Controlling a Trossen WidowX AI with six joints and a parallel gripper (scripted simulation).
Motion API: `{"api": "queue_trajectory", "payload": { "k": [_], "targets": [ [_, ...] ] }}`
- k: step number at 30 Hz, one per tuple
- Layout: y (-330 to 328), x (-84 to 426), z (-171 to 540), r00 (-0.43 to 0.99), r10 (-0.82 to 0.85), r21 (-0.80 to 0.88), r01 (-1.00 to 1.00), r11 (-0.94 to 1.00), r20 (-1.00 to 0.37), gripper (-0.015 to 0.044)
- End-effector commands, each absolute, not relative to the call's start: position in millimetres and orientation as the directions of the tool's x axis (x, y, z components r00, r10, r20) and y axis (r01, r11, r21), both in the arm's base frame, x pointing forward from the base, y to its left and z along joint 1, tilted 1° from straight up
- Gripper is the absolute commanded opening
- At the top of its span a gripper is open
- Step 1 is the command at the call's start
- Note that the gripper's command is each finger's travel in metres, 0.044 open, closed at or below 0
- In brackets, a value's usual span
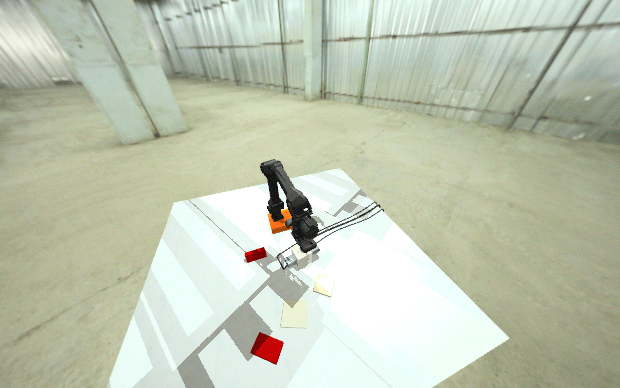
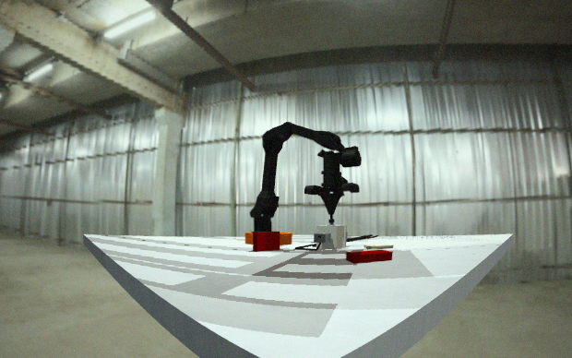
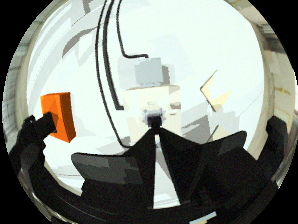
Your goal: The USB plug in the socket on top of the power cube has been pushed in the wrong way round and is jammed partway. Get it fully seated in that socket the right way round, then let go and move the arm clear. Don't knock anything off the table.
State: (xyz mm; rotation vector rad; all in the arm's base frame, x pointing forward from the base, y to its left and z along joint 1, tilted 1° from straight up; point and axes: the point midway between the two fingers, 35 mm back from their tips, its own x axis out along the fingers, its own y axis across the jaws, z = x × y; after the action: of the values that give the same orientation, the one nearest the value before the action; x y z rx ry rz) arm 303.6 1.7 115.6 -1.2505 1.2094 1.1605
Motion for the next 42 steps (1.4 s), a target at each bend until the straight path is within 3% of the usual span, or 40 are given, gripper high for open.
{"api": "queue_trajectory", "payload": {
  "k": [1,42],
  "targets": [
    [1.0,304.1,114.8,0.04,-0.041,-0.04,-0.999,-0.001,-0.998,0.0],
    [0.9,304.3,109.9,0.04,-0.041,-0.04,-0.999,-0.001,-0.998,0.0]
  ]
}}
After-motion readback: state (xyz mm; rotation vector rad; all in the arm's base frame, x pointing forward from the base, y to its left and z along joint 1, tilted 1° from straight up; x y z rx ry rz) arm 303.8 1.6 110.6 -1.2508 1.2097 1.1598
